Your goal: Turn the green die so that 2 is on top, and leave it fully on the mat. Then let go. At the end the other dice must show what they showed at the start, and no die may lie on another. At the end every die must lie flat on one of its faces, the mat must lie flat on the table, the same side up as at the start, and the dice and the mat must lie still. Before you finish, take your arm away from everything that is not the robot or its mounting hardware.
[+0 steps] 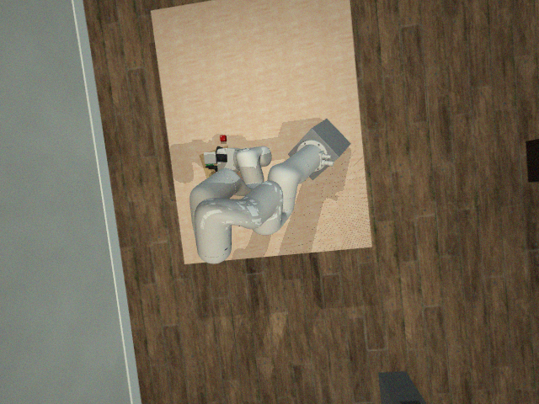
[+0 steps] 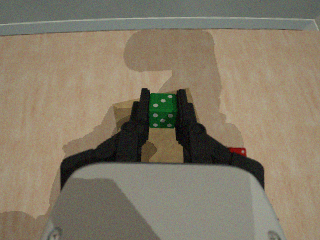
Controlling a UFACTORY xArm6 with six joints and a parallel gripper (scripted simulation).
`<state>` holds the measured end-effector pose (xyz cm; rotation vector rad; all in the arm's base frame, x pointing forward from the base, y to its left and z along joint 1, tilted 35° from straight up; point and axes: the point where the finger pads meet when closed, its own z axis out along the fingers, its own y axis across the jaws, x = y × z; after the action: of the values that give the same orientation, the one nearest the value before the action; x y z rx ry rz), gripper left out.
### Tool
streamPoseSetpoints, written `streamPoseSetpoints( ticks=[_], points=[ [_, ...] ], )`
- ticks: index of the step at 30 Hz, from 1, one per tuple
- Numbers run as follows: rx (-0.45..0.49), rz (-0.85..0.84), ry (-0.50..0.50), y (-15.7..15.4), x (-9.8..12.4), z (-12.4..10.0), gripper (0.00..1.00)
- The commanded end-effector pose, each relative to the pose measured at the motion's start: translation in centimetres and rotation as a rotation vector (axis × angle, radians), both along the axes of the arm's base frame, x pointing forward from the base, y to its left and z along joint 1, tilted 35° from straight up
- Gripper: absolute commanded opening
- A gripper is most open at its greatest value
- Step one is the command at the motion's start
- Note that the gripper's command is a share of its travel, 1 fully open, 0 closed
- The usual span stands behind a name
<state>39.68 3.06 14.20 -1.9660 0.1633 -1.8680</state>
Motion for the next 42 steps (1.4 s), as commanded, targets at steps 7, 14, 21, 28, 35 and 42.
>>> streamPoseSetpoints(
  ticks=[7,14,21,28,35,42],
  points=[
    [0.001,-0.001,-0.006,0.3,0.3,-0.5,0.21],
    [0.001,-0.001,-0.006,1.1,1.0,-2.1,0.21],
    [0.001,-0.001,-0.006,1.9,1.7,-3.6,0.21],
    [0.001,-0.001,-0.006,2.8,2.6,-5.4,0.21],
    [0.001,-0.001,-0.006,3.1,2.8,-5.9,0.21],
    [0.001,-0.001,-0.006,3.1,2.8,-5.9,0.21]
  ],
)
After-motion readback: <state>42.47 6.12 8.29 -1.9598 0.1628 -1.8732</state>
